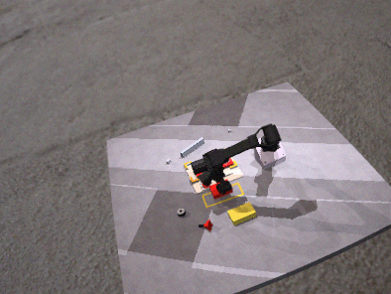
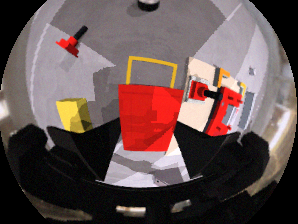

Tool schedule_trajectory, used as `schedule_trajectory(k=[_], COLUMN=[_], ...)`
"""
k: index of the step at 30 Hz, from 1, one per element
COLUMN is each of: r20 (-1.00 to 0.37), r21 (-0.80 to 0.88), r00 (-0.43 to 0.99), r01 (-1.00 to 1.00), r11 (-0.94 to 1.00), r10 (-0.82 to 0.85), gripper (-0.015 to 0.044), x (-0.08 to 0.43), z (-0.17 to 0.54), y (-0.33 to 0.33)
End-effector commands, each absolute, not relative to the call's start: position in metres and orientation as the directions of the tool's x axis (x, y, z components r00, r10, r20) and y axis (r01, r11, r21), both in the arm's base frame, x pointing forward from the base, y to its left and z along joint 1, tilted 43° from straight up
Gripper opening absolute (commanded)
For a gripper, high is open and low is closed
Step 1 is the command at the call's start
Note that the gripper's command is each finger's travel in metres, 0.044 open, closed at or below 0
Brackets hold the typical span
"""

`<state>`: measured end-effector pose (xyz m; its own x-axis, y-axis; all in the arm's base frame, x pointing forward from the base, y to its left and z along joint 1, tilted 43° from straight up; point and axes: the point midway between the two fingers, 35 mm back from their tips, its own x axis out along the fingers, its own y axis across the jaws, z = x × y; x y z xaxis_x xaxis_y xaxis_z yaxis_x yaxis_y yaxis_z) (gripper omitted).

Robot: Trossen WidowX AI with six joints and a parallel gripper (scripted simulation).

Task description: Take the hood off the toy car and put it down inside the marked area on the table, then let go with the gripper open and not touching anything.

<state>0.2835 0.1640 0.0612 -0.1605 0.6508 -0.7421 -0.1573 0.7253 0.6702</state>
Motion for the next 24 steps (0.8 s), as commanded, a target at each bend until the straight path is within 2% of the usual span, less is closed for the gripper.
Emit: schedule_trajectory(k=[1,24], r20=[-0.739,-0.738], r21=[0.674,0.675], r00=[-0.163,-0.163], r01=[-0.150,-0.149], r11=[0.724,0.723], r10=[0.654,0.655], gripper=[0.0000,0.0000], x=[0.2819,0.2791], z=[0.0581,0.0494], y=[0.1662,0.1742])
